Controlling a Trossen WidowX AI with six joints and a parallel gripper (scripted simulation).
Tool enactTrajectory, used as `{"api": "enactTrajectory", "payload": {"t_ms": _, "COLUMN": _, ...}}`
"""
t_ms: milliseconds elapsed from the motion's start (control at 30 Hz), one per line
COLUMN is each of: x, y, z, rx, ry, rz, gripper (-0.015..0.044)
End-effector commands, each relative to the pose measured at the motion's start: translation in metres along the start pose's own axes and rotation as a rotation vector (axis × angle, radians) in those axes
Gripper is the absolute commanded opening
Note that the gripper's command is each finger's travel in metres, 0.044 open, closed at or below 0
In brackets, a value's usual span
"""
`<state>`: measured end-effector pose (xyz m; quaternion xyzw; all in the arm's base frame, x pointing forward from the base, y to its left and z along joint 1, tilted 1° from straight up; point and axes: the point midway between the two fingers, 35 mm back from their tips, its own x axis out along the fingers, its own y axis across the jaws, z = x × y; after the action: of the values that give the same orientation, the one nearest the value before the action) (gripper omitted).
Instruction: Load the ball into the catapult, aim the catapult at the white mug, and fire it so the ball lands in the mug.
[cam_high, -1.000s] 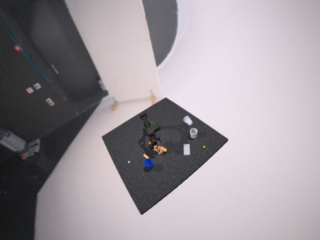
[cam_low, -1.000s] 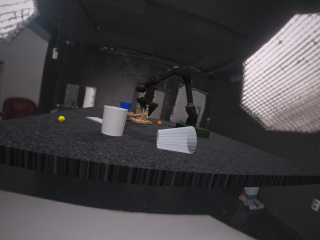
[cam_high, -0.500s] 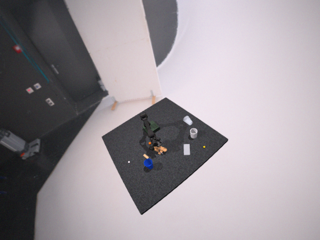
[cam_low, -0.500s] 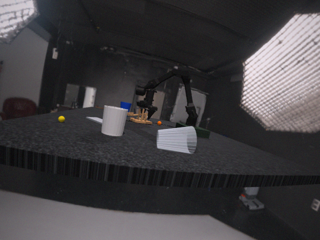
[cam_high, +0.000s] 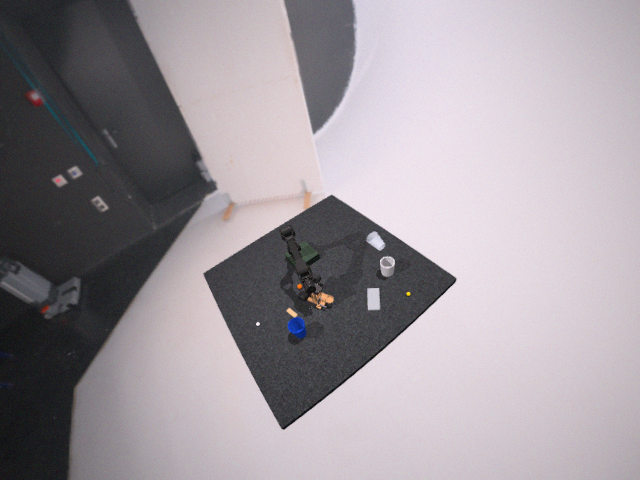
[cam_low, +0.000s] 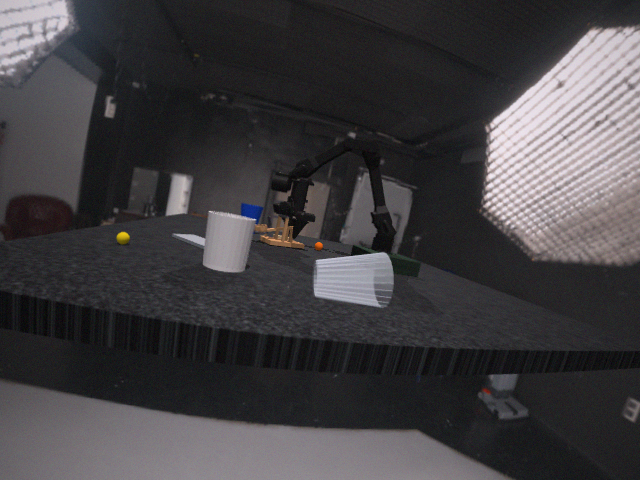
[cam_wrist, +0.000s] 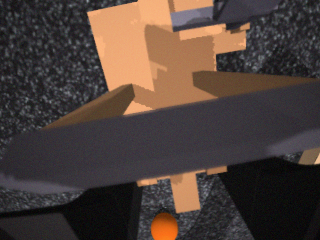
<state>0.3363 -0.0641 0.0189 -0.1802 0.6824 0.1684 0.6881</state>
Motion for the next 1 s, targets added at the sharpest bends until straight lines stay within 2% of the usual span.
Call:
{"api": "enactTrajectory", "payload": {"t_ms": 0, "x": 0.000, "y": -0.001, "z": 0.000, "rx": 0.000, "ry": -0.001, "rz": -0.005, "gripper": 0.0151}}
{"api": "enactTrajectory", "payload": {"t_ms": 100, "x": 0.000, "y": -0.001, "z": 0.000, "rx": 0.000, "ry": -0.001, "rz": -0.005, "gripper": 0.0131}}
{"api": "enactTrajectory", "payload": {"t_ms": 167, "x": -0.011, "y": -0.001, "z": 0.001, "rx": 0.000, "ry": -0.001, "rz": -0.004, "gripper": 0.0078}}
{"api": "enactTrajectory", "payload": {"t_ms": 267, "x": -0.047, "y": 0.000, "z": 0.000, "rx": 0.000, "ry": 0.000, "rz": 0.000, "gripper": 0.0000}}
{"api": "enactTrajectory", "payload": {"t_ms": 467, "x": -0.050, "y": 0.015, "z": 0.009, "rx": 0.052, "ry": -0.001, "rz": 0.001, "gripper": 0.0000}}
{"api": "enactTrajectory", "payload": {"t_ms": 733, "x": -0.051, "y": 0.100, "z": 0.040, "rx": 0.329, "ry": -0.005, "rz": 0.009, "gripper": 0.0000}}
{"api": "enactTrajectory", "payload": {"t_ms": 967, "x": -0.051, "y": 0.178, "z": 0.049, "rx": 0.573, "ry": -0.003, "rz": 0.017, "gripper": 0.0000}}
